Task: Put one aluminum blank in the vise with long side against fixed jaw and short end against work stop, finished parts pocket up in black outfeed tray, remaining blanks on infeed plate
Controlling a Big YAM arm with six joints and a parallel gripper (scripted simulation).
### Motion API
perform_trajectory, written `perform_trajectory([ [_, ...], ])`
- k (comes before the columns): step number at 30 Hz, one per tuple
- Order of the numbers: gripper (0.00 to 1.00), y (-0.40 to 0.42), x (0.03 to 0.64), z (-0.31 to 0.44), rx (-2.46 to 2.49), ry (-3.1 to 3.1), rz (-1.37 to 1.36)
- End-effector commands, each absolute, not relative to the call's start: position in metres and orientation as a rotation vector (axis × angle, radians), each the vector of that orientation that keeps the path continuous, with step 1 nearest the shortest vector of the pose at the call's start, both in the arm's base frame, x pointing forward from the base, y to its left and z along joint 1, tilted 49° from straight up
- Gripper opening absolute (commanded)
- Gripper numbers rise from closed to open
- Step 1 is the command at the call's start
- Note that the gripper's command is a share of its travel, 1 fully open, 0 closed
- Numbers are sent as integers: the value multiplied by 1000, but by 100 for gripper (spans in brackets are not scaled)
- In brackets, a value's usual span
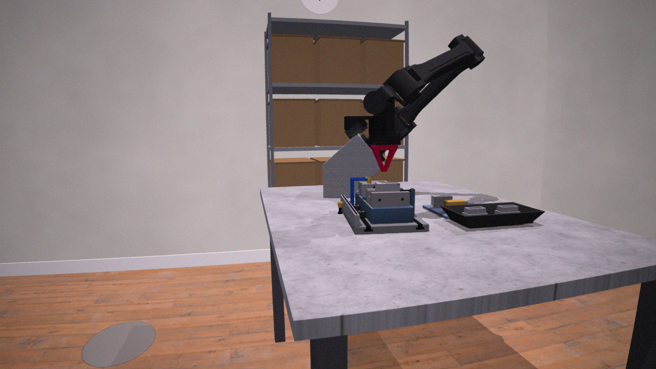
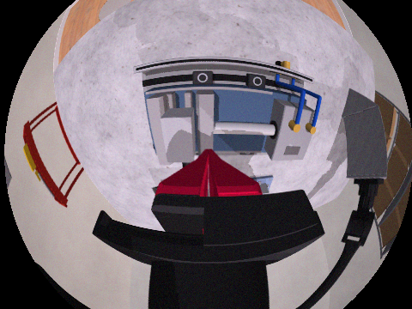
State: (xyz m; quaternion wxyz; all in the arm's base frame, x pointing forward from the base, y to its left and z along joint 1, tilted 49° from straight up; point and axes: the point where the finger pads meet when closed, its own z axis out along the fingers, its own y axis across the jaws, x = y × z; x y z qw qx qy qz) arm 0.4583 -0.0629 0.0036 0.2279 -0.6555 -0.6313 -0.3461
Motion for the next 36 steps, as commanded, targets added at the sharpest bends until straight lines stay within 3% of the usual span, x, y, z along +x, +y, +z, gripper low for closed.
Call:
perform_trajectory([
  [1, 0, -52, 464, 0, -1800, -1746, -955],
  [36, 0, -38, 471, -9, -1797, -1763, -966],
])
